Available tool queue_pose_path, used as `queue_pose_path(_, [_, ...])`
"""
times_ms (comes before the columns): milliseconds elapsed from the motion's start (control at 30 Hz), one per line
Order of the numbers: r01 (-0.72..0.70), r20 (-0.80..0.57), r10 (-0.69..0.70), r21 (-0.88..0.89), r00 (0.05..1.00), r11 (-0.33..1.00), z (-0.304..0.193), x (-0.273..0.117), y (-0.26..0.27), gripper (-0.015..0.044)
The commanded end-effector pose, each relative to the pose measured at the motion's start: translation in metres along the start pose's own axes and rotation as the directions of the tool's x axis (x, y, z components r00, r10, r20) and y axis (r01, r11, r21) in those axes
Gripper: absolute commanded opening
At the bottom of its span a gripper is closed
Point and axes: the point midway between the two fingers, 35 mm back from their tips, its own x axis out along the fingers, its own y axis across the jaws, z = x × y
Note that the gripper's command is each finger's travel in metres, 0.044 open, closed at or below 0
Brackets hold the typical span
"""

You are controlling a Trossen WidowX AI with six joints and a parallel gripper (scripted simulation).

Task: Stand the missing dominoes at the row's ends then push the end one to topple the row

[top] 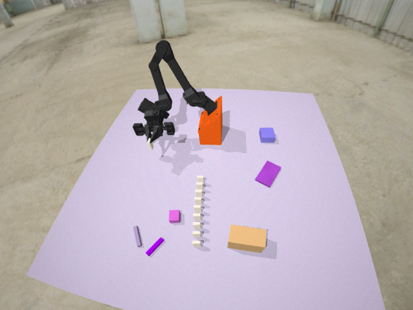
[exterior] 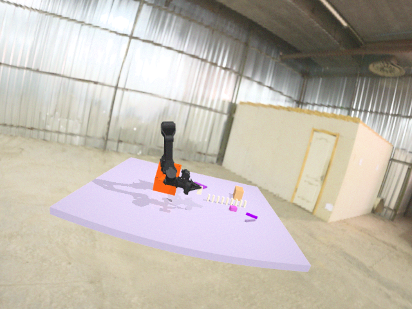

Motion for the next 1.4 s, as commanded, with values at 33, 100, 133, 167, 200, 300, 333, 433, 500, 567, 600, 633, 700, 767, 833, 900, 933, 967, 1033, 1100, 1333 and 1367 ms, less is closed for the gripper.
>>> queue_pose_path(33, [-0.004, 0.006, 0.004, -0.009, 1.0, 1.0, 0.001, -0.001, 0.001, 0.0028])
queue_pose_path(100, [-0.004, 0.006, 0.004, -0.009, 1.0, 1.0, 0.001, -0.001, 0.001, 0.0028])
queue_pose_path(133, [-0.004, 0.006, 0.004, -0.009, 1.0, 1.0, 0.001, -0.001, 0.001, 0.0028])
queue_pose_path(167, [-0.004, 0.006, 0.004, -0.009, 1.0, 1.0, 0.001, -0.001, 0.001, 0.0028])
queue_pose_path(200, [-0.004, 0.006, 0.004, -0.009, 1.0, 1.0, 0.001, -0.001, 0.001, 0.0028])
queue_pose_path(300, [-0.004, 0.006, 0.004, -0.009, 1.0, 1.0, 0.001, 0.0, 0.001, 0.0028])
queue_pose_path(333, [-0.004, 0.006, 0.004, -0.009, 1.0, 1.0, 0.0, 0.0, 0.001, 0.0028])
queue_pose_path(433, [-0.003, 0.005, 0.004, -0.008, 1.0, 1.0, -0.006, 0.001, -0.001, 0.0028])
queue_pose_path(500, [-0.003, 0.005, 0.003, -0.008, 1.0, 1.0, -0.01, 0.001, -0.003, 0.0028])
queue_pose_path(567, [-0.003, 0.005, 0.003, -0.008, 1.0, 1.0, -0.014, 0.002, -0.004, 0.0028])
queue_pose_path(600, [-0.003, 0.005, 0.003, -0.008, 1.0, 1.0, -0.016, 0.002, -0.004, 0.0028])
queue_pose_path(633, [-0.003, 0.005, 0.003, -0.008, 1.0, 1.0, -0.018, 0.002, -0.005, 0.0028])
queue_pose_path(700, [-0.003, 0.004, 0.003, -0.007, 1.0, 1.0, -0.022, 0.003, -0.006, 0.0028])
queue_pose_path(767, [-0.003, 0.004, 0.003, -0.007, 1.0, 1.0, -0.026, 0.003, -0.007, 0.0028])
queue_pose_path(833, [-0.003, 0.004, 0.003, -0.007, 1.0, 1.0, -0.031, 0.004, -0.008, 0.0028])
queue_pose_path(900, [-0.003, 0.004, 0.003, -0.006, 1.0, 1.0, -0.035, 0.004, -0.008, 0.0028])
queue_pose_path(933, [-0.003, 0.003, 0.003, -0.006, 1.0, 1.0, -0.037, 0.004, -0.008, 0.0028])
queue_pose_path(967, [-0.003, 0.003, 0.003, -0.006, 1.0, 1.0, -0.04, 0.004, -0.009, 0.0028])
queue_pose_path(1033, [-0.003, 0.003, 0.003, -0.006, 1.0, 1.0, -0.044, 0.005, -0.009, 0.0028])
queue_pose_path(1100, [-0.003, 0.003, 0.003, -0.005, 1.0, 1.0, -0.049, 0.005, -0.009, 0.0028])
queue_pose_path(1333, [-0.002, 0.002, 0.002, -0.004, 1.0, 1.0, -0.065, 0.006, -0.009, 0.0028])
queue_pose_path(1367, [-0.002, 0.002, 0.002, -0.004, 1.0, 1.0, -0.068, 0.006, -0.008, 0.0028])
